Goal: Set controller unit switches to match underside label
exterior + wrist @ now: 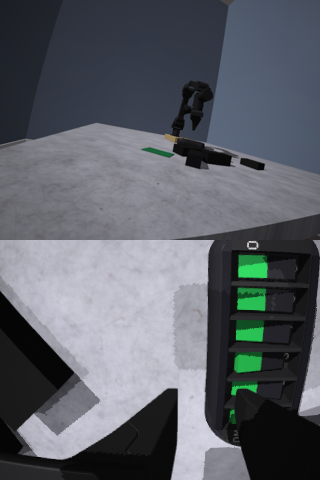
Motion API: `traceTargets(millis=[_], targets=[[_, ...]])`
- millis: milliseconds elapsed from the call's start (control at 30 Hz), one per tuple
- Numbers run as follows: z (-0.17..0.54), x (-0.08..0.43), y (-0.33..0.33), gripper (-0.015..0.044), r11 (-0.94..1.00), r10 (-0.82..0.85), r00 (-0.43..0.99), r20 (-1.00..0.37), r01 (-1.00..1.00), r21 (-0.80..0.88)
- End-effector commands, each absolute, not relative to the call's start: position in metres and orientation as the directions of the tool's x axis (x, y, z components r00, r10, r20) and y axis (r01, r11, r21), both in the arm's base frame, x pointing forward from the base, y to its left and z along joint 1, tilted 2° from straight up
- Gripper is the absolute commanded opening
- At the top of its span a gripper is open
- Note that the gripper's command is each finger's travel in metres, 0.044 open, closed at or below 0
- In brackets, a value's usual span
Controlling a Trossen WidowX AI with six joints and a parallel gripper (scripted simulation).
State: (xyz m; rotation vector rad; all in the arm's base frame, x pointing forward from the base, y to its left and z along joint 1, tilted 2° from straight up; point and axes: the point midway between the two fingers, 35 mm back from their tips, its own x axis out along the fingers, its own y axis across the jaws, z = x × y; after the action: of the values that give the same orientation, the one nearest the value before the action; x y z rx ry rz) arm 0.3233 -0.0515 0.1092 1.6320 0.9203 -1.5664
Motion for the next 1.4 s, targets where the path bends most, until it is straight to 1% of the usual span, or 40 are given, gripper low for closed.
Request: traceTargets(millis=[0, 333, 900, 967, 1033, 1233, 1367], targets=[[0.109, 0.323, -0.052, 0.0, -0.51, 0.033, 0.02, -0.999, 0.86, 0.0], [0.109, 0.323, -0.052, 0.0, -0.51, 0.033, 0.02, -0.999, 0.86, 0.0], [0.109, 0.323, -0.052, 0.044, -0.515, 0.031, 0.023, -0.999, 0.857, 0.004], [0.109, 0.323, -0.052, 0.044, -0.515, 0.031, 0.023, -0.999, 0.857, 0.004], [0.117, 0.324, -0.052, 0.0387, -0.515, 0.031, 0.023, -0.999, 0.857, 0.004], [0.182, 0.321, -0.054, 0.023, -0.515, 0.03, 0.023, -0.999, 0.857, 0.004], [0.189, 0.32, -0.054, 0.0125, -0.515, 0.03, 0.023, -0.999, 0.857, 0.004]])
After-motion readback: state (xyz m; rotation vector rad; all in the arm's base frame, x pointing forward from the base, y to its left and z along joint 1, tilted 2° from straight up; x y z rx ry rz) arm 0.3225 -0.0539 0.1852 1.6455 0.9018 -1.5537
